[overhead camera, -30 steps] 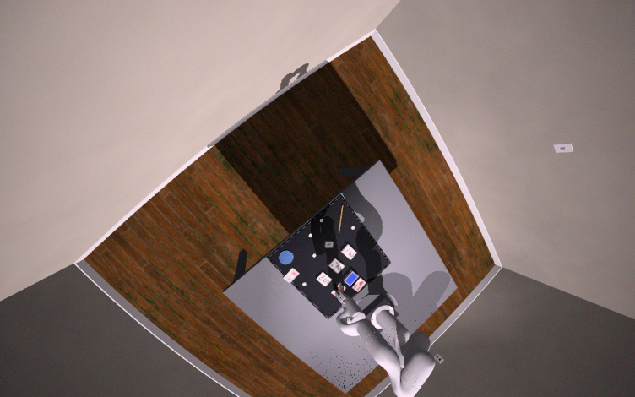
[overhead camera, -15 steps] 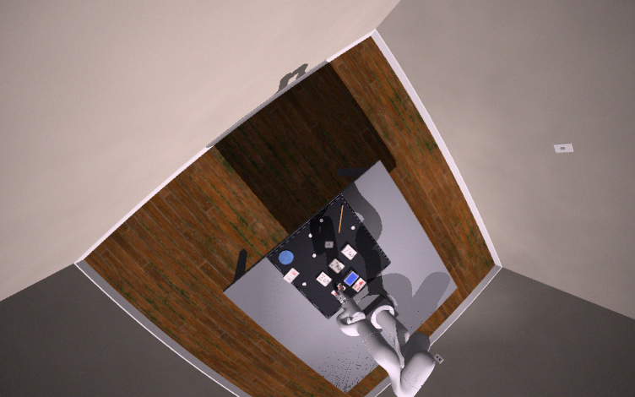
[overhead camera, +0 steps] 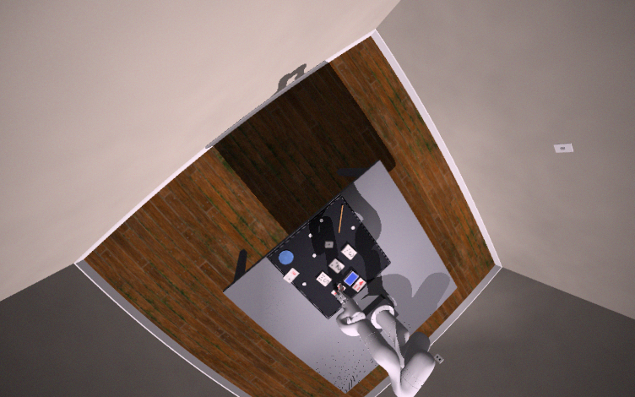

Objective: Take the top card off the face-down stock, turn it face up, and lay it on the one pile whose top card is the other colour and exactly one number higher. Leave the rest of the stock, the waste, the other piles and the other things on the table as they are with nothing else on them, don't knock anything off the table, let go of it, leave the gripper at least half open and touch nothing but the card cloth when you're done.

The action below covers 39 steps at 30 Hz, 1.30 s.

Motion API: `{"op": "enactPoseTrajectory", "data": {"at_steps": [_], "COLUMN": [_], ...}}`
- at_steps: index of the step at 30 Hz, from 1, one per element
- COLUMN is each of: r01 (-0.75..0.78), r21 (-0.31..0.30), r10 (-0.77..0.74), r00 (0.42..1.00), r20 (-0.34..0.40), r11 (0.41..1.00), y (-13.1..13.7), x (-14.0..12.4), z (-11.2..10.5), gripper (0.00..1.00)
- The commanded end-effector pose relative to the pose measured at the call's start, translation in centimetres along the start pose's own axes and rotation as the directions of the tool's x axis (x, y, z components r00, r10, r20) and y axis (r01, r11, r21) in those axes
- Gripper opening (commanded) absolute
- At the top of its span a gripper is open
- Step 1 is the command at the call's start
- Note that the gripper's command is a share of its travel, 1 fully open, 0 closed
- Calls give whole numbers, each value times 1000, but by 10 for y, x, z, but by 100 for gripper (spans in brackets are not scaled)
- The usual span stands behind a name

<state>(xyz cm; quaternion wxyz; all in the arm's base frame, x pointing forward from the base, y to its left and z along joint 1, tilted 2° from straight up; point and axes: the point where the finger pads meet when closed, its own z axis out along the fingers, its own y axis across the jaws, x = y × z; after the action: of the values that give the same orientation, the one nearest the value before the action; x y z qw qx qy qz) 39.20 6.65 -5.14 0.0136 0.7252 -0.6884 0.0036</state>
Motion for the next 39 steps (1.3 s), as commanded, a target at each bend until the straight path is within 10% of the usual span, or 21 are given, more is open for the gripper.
{"op": "enactPoseTrajectory", "data": {"at_steps": [1, 39], "r01": [0, 0], "r21": [1, 1], "r10": [0, 0], "r00": [1000, 1000], "r20": [0, 0], "r11": [1000, 1000], "y": [-1, -1], "x": [0, 0], "z": [0, -4], "gripper": [73, 63]}}
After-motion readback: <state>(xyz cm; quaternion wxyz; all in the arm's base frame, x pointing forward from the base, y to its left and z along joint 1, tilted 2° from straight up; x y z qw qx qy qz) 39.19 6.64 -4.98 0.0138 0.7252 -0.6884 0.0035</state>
